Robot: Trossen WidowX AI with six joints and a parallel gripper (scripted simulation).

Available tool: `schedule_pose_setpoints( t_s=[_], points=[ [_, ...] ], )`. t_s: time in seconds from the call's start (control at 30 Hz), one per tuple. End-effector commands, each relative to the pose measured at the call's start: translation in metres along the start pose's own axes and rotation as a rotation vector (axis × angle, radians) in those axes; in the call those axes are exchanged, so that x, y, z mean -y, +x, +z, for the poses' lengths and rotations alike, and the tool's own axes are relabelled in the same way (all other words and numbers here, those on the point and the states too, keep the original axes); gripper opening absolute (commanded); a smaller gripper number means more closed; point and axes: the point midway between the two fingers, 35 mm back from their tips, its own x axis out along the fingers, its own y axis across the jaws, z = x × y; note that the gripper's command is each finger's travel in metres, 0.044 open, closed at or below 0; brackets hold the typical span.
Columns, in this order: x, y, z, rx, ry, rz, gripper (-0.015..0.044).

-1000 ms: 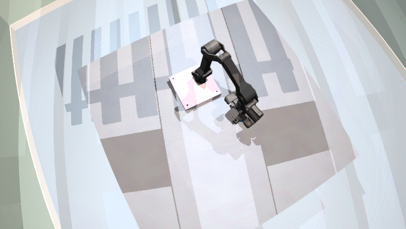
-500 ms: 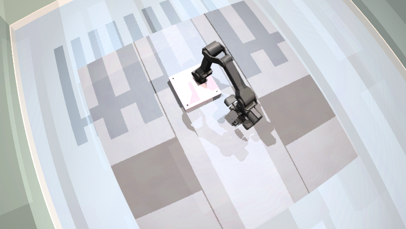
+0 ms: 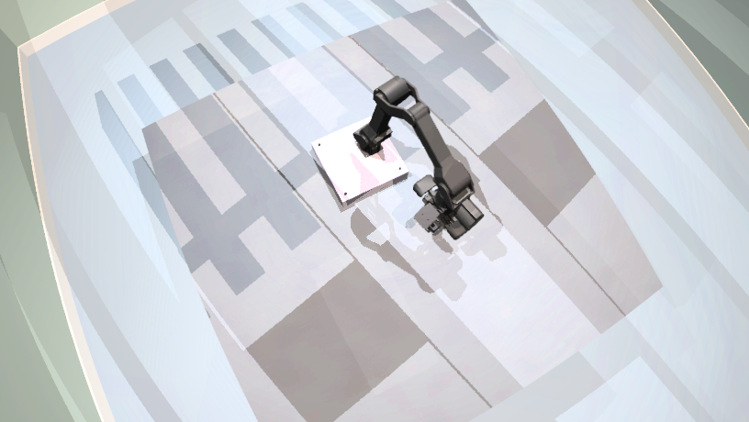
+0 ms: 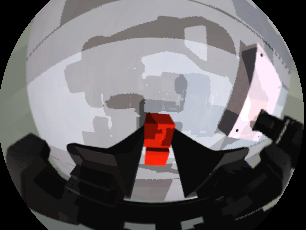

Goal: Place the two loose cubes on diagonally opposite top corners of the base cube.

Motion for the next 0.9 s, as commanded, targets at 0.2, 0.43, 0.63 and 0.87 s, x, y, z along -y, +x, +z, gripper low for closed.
schedule_pose_setpoints(
  t_s=[0.2,0.43,0.63,0.87],
  points=[
    [0.001,0.001,0.0,0.003,-0.005,-0.002,0.0105],
    [0.001,0.001,0.0,0.003,-0.005,-0.002,0.0157],
    [0.001,0.001,0.0,0.003,-0.005,-0.002,0.0205],
    [0.0,-0.01,0.0,0.0,0.0,-0.002,0.0205]
  ],
)
